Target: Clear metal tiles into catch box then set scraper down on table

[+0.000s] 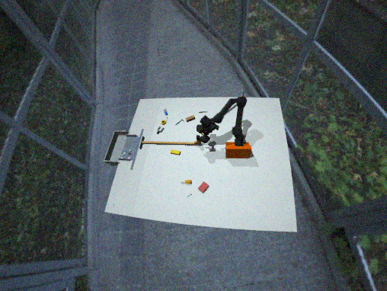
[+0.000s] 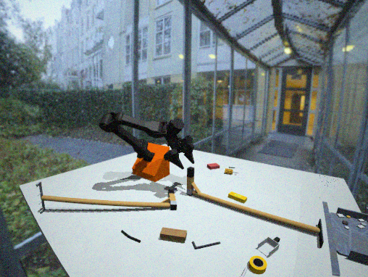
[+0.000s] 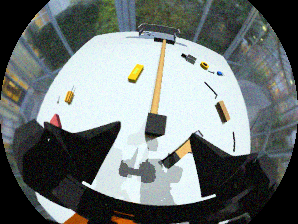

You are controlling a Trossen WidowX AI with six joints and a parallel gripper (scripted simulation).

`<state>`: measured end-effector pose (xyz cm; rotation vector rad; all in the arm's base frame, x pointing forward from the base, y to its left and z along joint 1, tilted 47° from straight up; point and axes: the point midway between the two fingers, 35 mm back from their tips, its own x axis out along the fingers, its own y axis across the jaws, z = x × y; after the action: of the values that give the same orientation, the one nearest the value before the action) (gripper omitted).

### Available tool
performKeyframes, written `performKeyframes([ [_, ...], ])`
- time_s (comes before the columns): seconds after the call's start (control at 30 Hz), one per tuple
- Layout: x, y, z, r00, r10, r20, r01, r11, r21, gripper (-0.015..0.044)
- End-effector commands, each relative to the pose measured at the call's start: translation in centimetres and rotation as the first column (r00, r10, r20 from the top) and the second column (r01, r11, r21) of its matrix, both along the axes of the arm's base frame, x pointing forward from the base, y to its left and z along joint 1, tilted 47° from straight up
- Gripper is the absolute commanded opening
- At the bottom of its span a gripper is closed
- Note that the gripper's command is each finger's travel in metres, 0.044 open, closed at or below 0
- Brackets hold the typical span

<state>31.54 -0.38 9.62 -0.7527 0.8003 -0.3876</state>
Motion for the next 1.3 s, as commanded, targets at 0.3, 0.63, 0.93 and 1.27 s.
performKeyframes([
  [0.3,-0.7,0.4,0.0,0.999,-0.035,-0.033,0.036,0.999,0.016,0.044],
  [0.63,-1.5,2.8,2.3,0.999,-0.036,-0.027,0.036,0.999,0.016,0.044],
  [0.93,-1.5,2.0,1.5,0.999,-0.036,-0.028,0.037,0.999,0.016,0.044],
  [1.27,-1.7,0.1,-0.3,0.999,-0.036,-0.025,0.036,0.999,0.014,0.044],
])
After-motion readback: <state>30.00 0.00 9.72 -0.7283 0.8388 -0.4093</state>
